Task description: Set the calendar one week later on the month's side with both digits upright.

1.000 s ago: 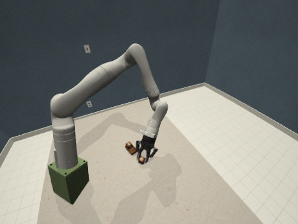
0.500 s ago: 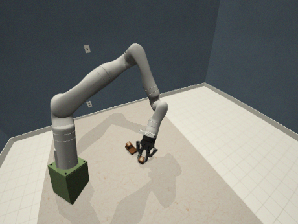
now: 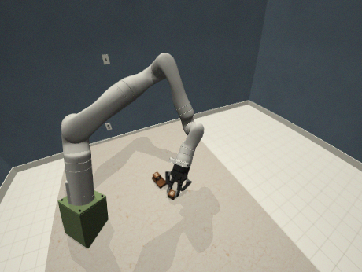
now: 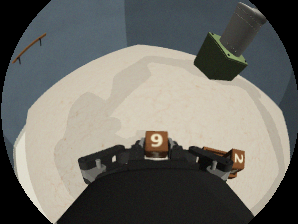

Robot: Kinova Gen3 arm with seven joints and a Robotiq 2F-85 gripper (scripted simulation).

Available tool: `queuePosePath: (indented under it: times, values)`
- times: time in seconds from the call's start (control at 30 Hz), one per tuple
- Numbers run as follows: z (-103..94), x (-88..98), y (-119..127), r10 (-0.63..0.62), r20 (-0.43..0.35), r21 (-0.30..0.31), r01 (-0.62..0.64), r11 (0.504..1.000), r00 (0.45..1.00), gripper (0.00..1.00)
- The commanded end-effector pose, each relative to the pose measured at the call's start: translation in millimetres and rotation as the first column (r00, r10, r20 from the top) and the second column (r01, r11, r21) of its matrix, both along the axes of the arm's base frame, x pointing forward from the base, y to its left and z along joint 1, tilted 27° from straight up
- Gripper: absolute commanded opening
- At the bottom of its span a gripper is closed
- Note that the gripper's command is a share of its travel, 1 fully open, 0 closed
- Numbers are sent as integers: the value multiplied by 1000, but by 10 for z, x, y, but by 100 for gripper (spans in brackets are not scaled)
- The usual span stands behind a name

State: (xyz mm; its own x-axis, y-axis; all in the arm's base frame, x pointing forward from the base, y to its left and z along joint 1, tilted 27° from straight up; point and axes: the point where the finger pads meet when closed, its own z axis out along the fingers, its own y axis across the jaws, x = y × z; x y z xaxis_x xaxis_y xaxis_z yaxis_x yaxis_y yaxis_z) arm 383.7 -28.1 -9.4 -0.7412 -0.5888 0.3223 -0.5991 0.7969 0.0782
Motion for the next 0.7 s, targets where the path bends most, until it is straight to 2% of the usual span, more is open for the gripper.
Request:
queuePosePath:
  times: [0.0,0.3,0.67]
  values:
    - [5,4,-2,0,1,0,0,1000,1000,28]
    - [41,-9,-15,0,1,0,0,1000,1000,28]
    - [356,-119,-128,0,1,0,0,1000,1000,28]
